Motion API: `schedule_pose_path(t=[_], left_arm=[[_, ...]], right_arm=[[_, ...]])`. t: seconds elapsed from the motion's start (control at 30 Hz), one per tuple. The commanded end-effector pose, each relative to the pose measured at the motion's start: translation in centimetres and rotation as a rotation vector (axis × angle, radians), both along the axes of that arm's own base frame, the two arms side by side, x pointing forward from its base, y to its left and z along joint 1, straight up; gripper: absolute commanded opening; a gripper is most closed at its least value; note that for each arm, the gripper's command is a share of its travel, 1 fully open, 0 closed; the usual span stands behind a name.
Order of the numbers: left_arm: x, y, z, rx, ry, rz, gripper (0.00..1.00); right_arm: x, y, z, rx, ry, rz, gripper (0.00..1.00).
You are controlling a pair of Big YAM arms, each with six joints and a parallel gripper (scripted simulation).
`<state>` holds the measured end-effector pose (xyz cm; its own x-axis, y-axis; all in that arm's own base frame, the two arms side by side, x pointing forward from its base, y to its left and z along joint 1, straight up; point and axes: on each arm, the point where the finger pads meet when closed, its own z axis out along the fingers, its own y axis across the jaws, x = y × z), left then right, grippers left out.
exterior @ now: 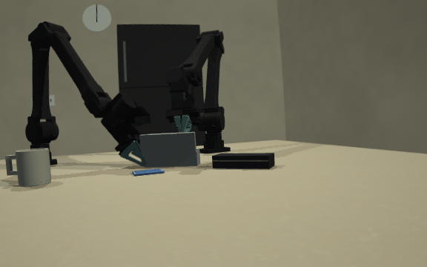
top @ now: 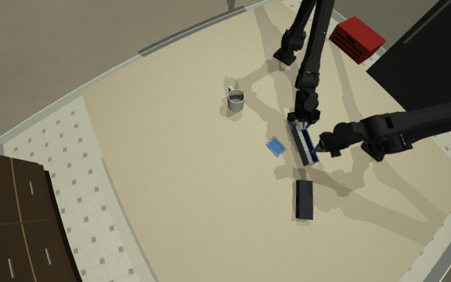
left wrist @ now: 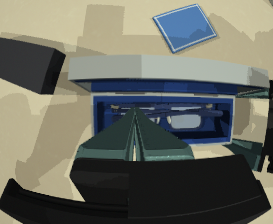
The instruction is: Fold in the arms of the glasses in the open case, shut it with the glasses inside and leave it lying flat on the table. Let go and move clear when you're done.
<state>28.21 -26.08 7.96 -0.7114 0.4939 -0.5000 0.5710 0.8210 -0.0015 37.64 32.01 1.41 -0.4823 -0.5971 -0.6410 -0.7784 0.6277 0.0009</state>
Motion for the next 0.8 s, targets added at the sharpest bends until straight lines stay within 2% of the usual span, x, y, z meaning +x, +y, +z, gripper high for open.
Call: schedule_pose_path(t=[0.0,0.3,0.4,0.43,0.77], left_arm=[[0.6,0.2,-0.5,-0.001,-0.007,0.001,0.0],[0.8,0.5,-1.4,-0.001,-0.007,0.001,0.0],[1.2,-0.2,-0.8,-0.012,-0.019,-0.007,0.0],[0.8,0.6,-1.7,0.0,-0.006,0.001,0.0],[1.3,0.9,-1.9,-0.003,-0.011,0.0,0.0]], right_arm=[[2.8,1.3,3.4,0.058,-0.072,-0.021,0.57],[2.8,1.3,3.4,0.058,-0.072,-0.021,0.57],[2.8,1.3,3.4,0.058,-0.072,-0.021,0.57],[2.8,1.3,3.4,0.058,-0.072,-0.021,0.57],[2.8,1.3,3.4,0.058,-0.072,-0.021,0.57]])
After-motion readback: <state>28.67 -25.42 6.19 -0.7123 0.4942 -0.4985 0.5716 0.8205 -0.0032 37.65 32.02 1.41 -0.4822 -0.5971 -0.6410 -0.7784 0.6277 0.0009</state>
